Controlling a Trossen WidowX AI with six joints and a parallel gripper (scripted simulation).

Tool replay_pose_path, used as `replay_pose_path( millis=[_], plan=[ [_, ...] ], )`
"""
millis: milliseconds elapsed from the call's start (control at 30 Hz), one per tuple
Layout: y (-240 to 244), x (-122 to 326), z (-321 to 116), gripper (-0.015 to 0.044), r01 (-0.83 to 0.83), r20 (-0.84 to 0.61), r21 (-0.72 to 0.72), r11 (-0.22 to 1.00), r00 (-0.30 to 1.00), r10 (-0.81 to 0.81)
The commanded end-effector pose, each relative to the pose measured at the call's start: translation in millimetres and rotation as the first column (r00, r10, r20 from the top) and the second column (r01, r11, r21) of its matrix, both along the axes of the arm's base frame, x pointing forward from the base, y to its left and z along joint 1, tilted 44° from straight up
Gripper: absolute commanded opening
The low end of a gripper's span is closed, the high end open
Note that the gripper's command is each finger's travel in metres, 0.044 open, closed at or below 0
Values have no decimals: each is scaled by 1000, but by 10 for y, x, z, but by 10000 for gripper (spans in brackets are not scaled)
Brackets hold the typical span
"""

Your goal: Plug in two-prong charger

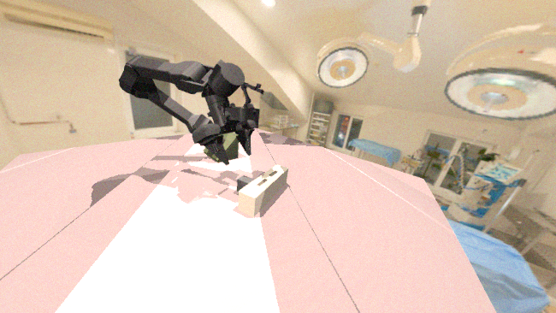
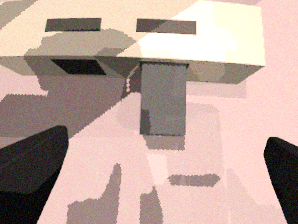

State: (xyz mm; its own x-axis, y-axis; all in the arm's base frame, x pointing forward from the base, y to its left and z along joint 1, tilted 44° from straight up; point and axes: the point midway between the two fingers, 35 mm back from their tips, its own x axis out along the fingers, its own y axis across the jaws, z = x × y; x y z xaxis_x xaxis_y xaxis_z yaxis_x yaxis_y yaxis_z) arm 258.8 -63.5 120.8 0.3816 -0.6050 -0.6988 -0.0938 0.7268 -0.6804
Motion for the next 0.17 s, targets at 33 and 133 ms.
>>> replay_pose_path(
  millis=[33, 133],
  plan=[
    [12, 6, 0, 440, -7, 2, 4, 1000, 1000, 7],
    [12, 6, 0, 440, -7, 2, 4, 1000, 1000, 7]
  ],
)
